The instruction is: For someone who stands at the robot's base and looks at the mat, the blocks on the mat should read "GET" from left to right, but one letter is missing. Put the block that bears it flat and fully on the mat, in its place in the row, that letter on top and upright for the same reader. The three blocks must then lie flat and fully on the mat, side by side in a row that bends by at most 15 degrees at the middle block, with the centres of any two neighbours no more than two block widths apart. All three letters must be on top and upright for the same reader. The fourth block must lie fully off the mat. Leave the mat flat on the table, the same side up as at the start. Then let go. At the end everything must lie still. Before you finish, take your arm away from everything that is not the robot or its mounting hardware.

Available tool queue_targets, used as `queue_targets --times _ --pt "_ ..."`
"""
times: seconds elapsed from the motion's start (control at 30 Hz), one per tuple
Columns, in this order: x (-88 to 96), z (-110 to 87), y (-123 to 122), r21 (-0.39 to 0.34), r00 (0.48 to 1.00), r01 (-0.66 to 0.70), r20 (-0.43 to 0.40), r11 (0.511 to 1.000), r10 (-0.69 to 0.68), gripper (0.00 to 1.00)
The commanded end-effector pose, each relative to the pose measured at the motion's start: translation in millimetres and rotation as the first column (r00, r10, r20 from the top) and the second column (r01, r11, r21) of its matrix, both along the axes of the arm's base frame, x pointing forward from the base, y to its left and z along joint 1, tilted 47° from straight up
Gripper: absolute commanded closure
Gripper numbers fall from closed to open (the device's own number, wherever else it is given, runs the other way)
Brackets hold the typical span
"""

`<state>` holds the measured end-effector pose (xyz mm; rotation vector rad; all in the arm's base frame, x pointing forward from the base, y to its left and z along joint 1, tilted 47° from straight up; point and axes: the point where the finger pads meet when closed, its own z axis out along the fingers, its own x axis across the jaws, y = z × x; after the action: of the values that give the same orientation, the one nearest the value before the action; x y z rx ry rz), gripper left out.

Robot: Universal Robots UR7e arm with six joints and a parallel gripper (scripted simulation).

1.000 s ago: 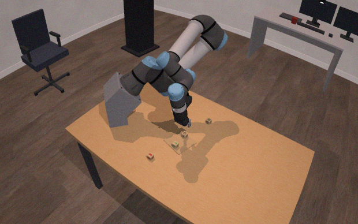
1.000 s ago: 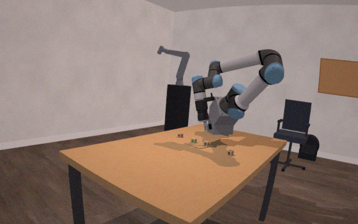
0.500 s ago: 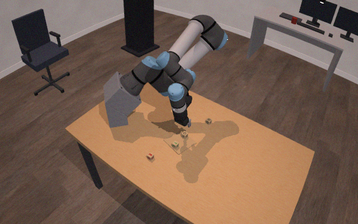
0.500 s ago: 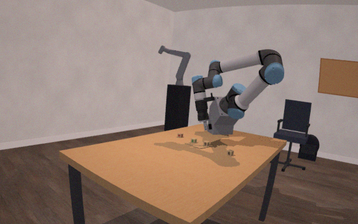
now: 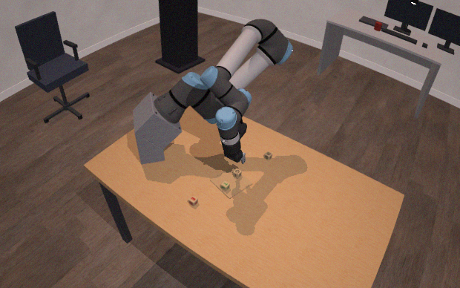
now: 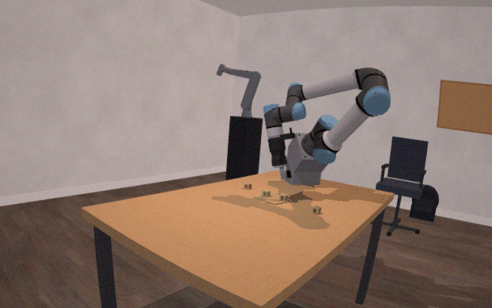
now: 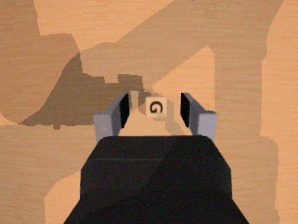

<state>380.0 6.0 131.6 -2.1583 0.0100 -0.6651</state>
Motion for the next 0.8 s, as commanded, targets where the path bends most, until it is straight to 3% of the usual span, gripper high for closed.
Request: queue_targets --times 0.0,0.3,0.57,0.77 --pt "0.1 0.1 -0.3 0.000 1.000 0.000 0.000 1.000 0.000 0.00" --pt "1.2 -2.8 -5.7 -0.001 1.000 0.000 0.000 1.000 0.000 0.00" --pt "8.5 -38.8 -59.2 -0.002 1.000 0.001 0.000 1.000 -0.001 0.00" --pt "9.5 -54.0 -77.0 -0.002 1.000 0.001 0.000 1.000 -0.001 0.00"
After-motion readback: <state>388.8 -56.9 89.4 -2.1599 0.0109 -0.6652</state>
